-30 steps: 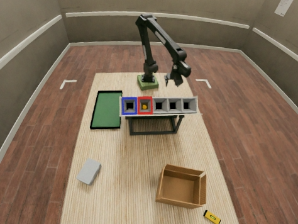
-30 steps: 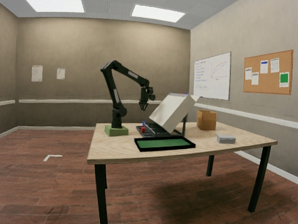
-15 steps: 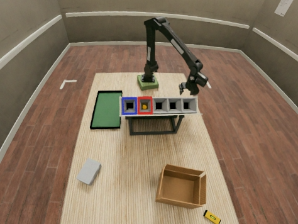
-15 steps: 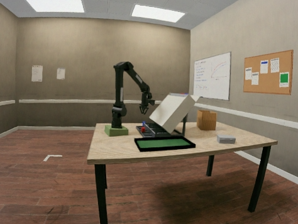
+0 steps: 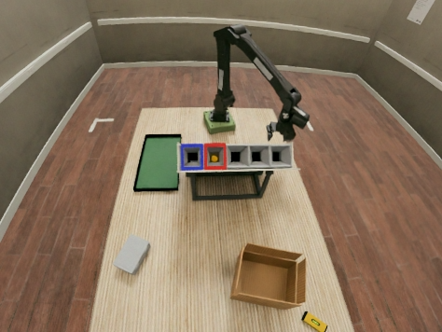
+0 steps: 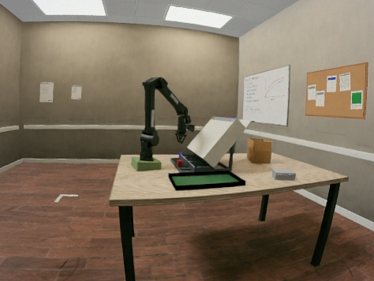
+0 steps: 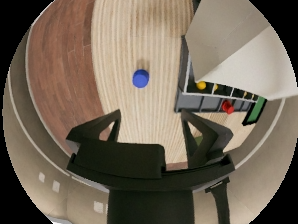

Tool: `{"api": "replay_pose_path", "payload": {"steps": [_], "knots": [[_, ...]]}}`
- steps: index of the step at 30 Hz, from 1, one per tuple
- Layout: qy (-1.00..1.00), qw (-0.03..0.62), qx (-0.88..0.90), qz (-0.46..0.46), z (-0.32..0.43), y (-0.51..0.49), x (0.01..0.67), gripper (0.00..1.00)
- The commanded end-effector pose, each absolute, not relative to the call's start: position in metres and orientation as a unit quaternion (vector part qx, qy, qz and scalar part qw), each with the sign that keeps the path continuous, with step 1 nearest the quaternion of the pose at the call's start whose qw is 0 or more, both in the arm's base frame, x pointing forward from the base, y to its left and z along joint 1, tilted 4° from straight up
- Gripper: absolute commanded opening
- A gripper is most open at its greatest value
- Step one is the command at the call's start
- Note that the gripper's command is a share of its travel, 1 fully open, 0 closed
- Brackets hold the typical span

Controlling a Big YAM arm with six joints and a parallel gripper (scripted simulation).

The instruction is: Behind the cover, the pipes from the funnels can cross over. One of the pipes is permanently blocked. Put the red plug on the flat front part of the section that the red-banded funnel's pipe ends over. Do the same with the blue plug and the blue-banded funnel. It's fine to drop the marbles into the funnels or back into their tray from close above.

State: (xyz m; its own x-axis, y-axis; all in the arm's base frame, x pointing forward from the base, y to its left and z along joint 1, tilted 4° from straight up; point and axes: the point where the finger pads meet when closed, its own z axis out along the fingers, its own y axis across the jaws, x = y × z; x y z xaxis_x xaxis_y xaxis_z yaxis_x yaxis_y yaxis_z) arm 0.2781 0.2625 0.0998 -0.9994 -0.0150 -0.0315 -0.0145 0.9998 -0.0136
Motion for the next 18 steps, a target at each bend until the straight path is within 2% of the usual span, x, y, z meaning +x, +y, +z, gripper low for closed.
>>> {"api": "replay_pose_path", "payload": {"steps": [1,18], "knots": [[0.999,0.037,-0.005,0.012,0.1153,0.2843,0.2924,0.87],[1.000,0.021,-0.008,-0.002,0.1149,0.2852,0.2931,0.87]]}}
